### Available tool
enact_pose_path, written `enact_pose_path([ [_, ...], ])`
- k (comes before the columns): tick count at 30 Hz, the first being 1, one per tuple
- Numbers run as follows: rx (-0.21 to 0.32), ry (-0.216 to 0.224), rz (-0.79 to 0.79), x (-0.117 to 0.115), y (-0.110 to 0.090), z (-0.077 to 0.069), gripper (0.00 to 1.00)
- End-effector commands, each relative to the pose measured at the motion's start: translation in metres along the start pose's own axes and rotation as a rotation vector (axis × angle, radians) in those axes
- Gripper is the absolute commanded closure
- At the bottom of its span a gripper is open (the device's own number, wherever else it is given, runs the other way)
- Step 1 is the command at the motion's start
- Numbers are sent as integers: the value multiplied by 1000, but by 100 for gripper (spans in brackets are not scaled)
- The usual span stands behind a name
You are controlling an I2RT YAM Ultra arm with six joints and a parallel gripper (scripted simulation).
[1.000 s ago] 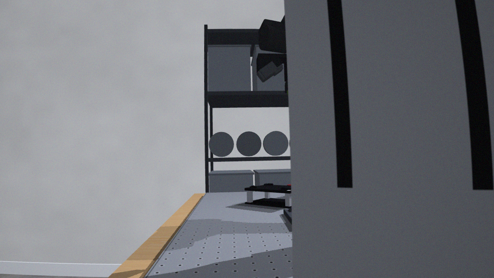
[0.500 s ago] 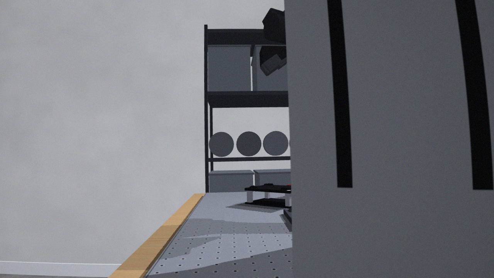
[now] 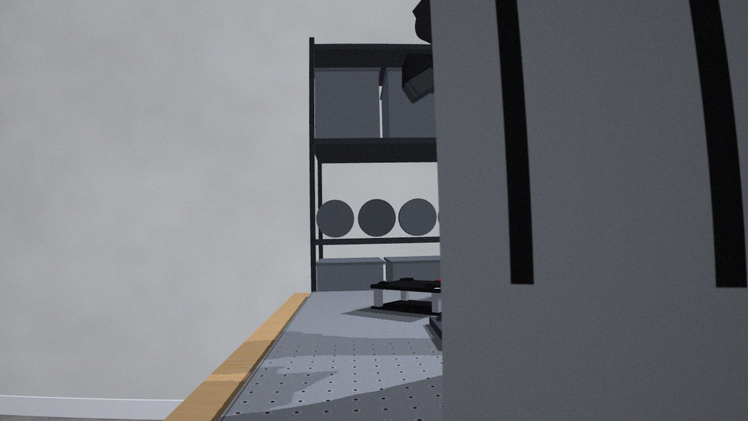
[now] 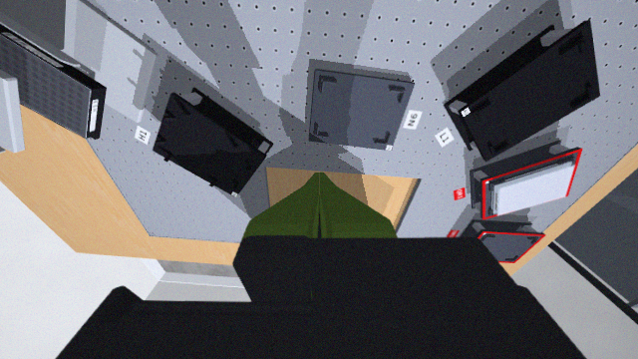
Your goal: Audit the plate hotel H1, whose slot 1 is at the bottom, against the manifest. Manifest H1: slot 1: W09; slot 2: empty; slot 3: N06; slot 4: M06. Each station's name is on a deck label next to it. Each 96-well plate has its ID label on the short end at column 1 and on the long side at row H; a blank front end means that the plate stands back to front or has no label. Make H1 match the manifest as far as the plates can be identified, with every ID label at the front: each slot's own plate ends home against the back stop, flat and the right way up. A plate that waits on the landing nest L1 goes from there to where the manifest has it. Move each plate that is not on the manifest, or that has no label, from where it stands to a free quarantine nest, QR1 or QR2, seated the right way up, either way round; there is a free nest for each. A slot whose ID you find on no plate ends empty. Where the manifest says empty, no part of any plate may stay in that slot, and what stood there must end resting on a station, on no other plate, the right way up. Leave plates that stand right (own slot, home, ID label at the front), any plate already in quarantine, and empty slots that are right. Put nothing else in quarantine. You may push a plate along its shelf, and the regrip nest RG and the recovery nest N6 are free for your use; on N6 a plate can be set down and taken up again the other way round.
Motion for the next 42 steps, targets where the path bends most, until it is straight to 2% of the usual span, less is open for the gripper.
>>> enact_pose_path([
  [1,-69,3,-33,9,2,-3,100],
  [12,-189,30,-169,45,4,-2,100],
  [14,-189,30,-169,45,4,-2,100],
  [20,-254,45,-242,64,5,-2,100],
  [26,-312,51,-303,60,5,1,100],
  [29,-341,68,-339,60,4,1,100],
  [31,-341,68,-339,60,4,1,100],
  [42,-462,92,-476,59,2,2,100],
])
Point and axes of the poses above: the point where the finger pads meet when closed, its own z axis out along the fingers, its own x axis across the jaws, y = z × x, the point moved 2 cm from there along -z, back along the fingers, and after that the axes turned 14 degrees about -z, right-handed, at the moved point
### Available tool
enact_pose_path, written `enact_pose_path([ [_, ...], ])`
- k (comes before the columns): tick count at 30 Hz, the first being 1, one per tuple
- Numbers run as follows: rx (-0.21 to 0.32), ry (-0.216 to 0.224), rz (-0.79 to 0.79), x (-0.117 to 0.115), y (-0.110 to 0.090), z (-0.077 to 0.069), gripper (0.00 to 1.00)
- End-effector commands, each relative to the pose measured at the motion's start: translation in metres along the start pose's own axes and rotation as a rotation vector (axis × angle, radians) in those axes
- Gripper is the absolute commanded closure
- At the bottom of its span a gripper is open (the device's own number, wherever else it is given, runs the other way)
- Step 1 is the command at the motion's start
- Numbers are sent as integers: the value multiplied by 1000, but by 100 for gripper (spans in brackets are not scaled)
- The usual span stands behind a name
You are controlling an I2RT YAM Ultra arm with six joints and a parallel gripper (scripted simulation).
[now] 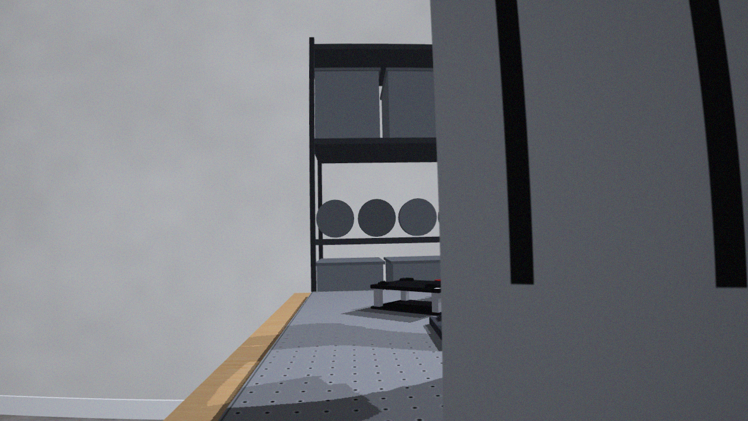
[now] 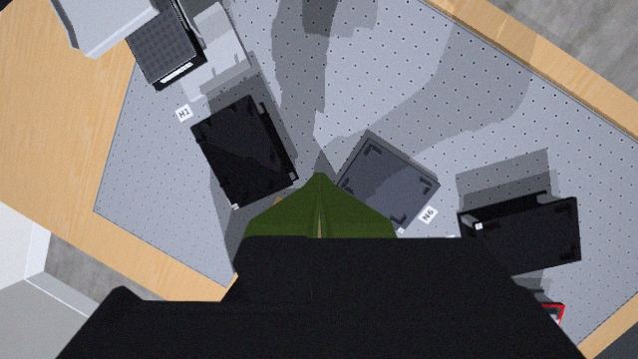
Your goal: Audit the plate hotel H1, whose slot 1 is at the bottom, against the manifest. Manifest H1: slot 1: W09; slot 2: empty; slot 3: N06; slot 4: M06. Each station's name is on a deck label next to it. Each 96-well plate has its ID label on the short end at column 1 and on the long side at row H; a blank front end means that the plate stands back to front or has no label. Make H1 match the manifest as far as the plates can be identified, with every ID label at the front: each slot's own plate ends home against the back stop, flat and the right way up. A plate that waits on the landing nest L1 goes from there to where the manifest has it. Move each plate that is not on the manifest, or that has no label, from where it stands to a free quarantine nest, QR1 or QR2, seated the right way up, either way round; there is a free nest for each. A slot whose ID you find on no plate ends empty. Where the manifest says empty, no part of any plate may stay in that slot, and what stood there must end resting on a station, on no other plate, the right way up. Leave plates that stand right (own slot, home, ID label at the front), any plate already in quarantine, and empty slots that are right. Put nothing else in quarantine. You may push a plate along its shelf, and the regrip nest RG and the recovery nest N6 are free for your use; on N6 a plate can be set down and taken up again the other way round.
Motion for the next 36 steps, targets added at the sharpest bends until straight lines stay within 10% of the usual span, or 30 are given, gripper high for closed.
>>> enact_pose_path([
  [1,-84,22,-61,-1,5,-2,100],
  [36,-390,91,-407,4,3,-3,100],
])
Point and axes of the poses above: the point where the finger pads meet when closed, its own z axis out along the fingers, its own x axis across the jaws, y = z × x, the point moved 2 cm from there along -z, back along the fingers, and after that the axes turned 14 degrees about -z, right-handed, at the moved point
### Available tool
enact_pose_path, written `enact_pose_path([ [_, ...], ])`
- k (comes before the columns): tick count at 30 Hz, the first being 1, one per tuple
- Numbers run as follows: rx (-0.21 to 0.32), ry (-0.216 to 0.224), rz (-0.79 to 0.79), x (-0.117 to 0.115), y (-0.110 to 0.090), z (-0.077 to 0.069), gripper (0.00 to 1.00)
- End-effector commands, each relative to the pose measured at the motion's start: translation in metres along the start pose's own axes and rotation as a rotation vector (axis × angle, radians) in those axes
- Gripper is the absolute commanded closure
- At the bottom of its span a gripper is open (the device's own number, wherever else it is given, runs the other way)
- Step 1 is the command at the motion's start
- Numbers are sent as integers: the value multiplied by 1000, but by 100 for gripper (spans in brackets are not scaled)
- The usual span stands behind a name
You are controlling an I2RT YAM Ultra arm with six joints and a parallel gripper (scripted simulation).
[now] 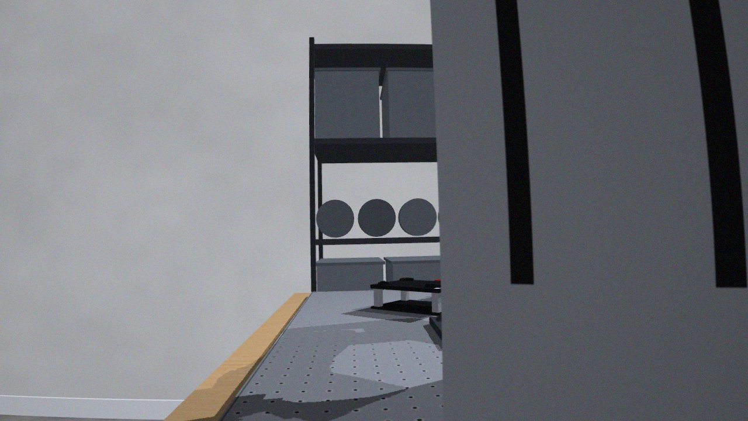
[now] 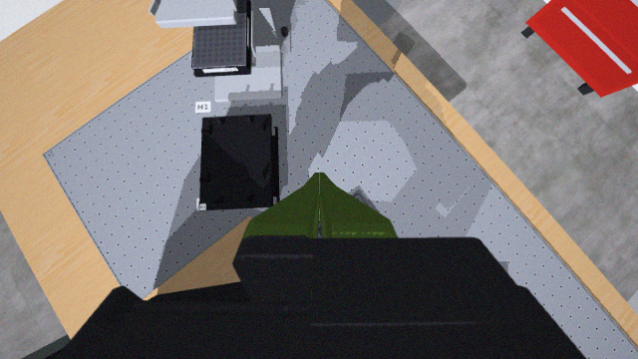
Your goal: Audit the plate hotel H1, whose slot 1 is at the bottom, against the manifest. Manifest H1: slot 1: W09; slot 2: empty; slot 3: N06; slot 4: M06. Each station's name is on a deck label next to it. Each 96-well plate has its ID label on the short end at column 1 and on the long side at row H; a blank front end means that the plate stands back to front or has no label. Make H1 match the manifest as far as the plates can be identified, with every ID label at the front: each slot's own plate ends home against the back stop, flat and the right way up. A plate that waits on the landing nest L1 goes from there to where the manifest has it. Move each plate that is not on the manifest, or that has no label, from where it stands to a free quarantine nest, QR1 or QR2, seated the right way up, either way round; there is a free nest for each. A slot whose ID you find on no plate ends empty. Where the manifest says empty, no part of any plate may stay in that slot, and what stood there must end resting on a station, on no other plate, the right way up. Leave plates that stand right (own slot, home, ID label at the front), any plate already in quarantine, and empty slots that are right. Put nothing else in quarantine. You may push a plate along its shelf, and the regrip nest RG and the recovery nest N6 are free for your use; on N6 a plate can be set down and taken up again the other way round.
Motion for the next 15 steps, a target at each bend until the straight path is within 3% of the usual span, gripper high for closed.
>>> enact_pose_path([
  [1,-46,49,-47,17,9,5,100],
  [15,-39,36,-38,47,28,15,100],
])
Point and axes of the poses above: the point where the finger pads meet when closed, its own z axis out along the fingers, its own x axis across the jaws, y = z × x, the point moved 2 cm from there along -z, back along the fingers, and after that the axes turned 14 degrees about -z, right-handed, at the moved point
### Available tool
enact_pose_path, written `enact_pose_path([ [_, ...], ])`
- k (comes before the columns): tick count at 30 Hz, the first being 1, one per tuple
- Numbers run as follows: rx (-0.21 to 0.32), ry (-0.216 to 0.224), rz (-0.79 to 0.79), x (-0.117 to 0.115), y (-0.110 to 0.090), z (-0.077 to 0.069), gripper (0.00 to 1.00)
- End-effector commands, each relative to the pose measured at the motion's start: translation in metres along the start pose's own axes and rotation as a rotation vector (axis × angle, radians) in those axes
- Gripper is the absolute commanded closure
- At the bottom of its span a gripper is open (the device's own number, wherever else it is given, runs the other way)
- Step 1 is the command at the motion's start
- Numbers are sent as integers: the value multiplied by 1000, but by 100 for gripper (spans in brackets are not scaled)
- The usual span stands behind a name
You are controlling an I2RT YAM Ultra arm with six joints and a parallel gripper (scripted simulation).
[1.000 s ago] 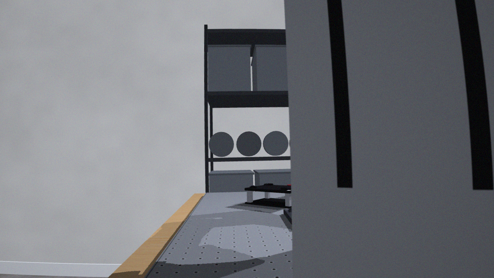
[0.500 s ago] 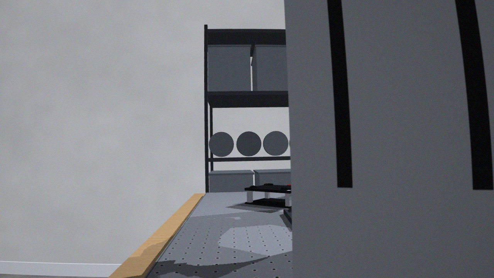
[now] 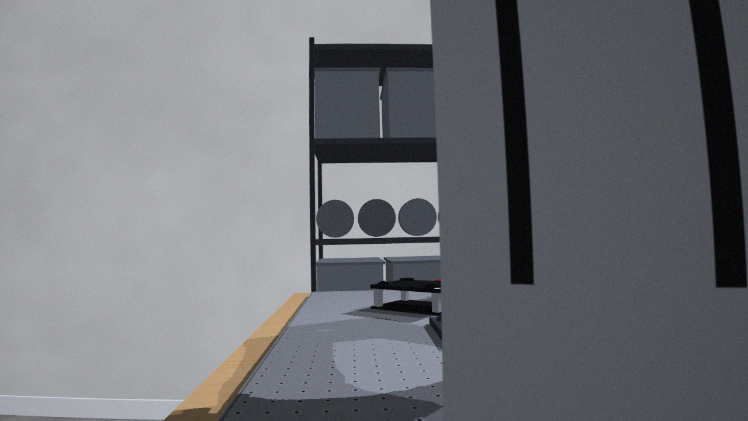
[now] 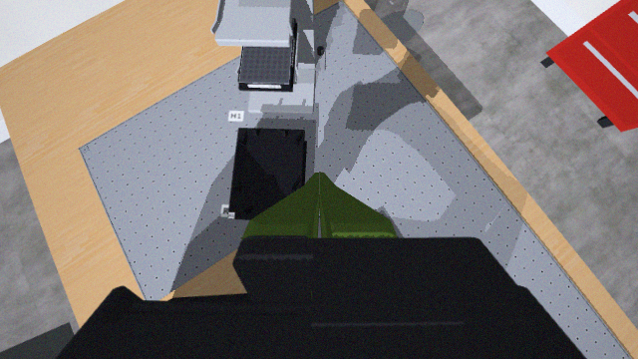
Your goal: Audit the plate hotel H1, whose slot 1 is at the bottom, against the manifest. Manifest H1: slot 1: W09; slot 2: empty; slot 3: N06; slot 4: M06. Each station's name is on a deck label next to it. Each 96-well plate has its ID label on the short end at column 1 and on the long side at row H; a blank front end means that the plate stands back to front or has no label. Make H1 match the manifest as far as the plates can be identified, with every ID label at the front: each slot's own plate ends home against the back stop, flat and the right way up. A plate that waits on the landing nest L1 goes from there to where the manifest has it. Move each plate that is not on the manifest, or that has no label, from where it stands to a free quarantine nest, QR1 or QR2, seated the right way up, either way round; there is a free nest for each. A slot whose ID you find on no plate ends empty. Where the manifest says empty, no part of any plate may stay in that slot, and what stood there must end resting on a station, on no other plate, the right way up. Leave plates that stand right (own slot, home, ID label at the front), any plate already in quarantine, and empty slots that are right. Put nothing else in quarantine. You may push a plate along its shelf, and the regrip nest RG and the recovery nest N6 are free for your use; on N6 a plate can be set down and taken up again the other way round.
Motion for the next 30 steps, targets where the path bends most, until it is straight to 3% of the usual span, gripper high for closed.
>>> enact_pose_path([
  [1,21,-18,19,10,1,8,100],
  [14,15,-24,20,39,21,17,100],
  [20,-13,-38,38,48,43,19,100],
  [30,-13,-37,40,72,55,25,100],
])
Point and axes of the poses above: the point where the finger pads meet when closed, its own z axis out along the fingers, its own x axis across the jaws, y = z × x, the point moved 2 cm from there along -z, back along the fingers, and after that the axes turned 14 degrees about -z, right-handed, at the moved point
